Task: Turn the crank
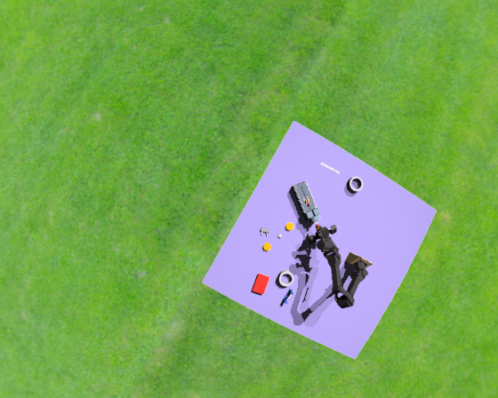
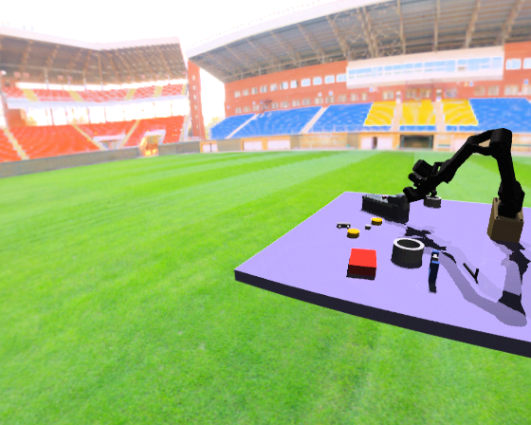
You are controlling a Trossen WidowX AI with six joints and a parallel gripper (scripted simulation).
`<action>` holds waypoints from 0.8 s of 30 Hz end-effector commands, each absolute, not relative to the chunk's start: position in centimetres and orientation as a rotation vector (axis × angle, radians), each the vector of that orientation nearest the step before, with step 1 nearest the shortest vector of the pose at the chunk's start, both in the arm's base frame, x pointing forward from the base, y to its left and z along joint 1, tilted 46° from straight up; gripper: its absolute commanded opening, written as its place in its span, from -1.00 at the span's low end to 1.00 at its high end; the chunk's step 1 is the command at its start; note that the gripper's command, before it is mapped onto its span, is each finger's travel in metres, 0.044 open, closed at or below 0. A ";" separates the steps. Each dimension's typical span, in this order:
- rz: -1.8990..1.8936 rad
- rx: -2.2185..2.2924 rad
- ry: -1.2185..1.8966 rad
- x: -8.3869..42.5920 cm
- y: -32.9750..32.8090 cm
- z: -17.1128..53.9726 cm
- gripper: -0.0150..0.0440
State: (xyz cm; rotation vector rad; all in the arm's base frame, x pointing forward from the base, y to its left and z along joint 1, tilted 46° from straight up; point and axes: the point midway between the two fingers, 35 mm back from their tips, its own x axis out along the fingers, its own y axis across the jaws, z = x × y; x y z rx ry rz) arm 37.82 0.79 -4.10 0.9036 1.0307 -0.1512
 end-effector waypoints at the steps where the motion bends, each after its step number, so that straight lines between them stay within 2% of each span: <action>1: -0.172 0.908 1.033 37.3 0.0 -4.5 -0.49; 24: -0.172 0.908 1.033 37.0 -0.3 -5.0 -0.49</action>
